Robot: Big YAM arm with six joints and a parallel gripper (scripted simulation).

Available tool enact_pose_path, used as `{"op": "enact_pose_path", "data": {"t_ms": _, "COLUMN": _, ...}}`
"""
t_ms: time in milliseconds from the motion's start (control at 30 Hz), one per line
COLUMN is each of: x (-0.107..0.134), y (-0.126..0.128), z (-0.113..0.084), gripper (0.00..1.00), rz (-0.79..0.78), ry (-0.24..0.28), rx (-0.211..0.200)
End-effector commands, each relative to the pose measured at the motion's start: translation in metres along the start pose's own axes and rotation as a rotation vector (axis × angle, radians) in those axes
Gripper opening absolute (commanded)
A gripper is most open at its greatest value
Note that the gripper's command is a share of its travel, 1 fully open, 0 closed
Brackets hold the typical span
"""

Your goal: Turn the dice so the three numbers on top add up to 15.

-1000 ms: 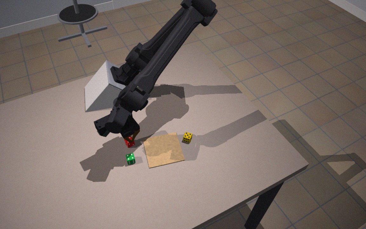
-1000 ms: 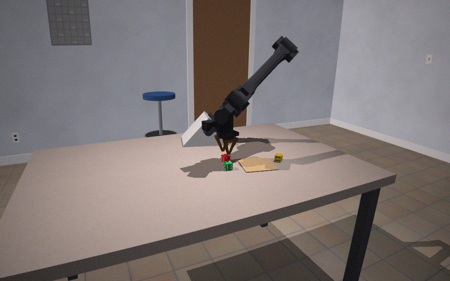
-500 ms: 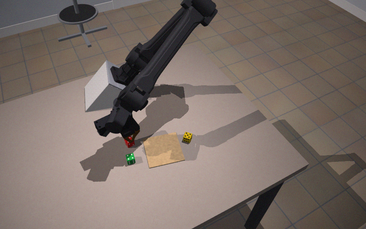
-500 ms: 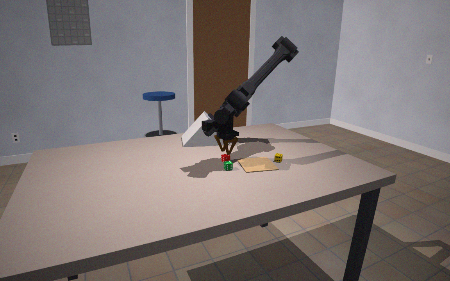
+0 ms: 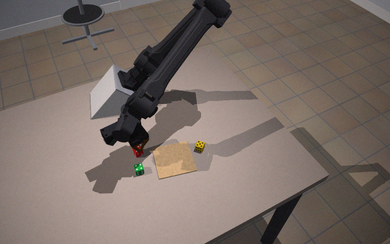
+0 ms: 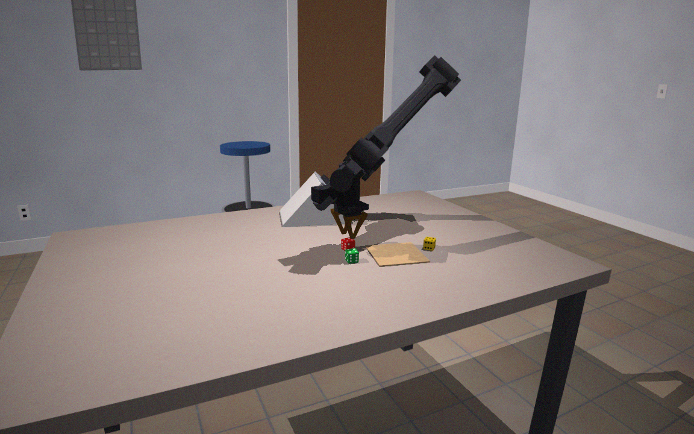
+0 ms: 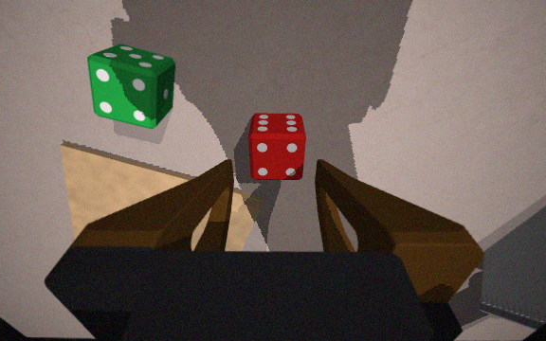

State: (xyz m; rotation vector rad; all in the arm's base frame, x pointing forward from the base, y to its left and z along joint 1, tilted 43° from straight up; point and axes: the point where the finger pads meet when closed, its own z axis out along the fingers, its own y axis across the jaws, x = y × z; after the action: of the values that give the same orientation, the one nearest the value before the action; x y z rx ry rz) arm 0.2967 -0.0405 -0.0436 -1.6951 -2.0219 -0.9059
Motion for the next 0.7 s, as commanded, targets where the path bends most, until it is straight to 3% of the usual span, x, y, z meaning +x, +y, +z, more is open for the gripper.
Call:
{"op": "enact_pose_path", "data": {"t_ms": 0, "x": -0.0014, "y": 0.0044, "z": 0.0036, "gripper": 0.45, "rz": 0.001, "ry": 0.002, "rx": 0.004}}
{"op": "enact_pose_path", "data": {"t_ms": 667, "x": -0.0013, "y": 0.0017, "z": 0.0033, "gripper": 0.45, "rz": 0.000, "ry": 0.002, "rx": 0.003}}
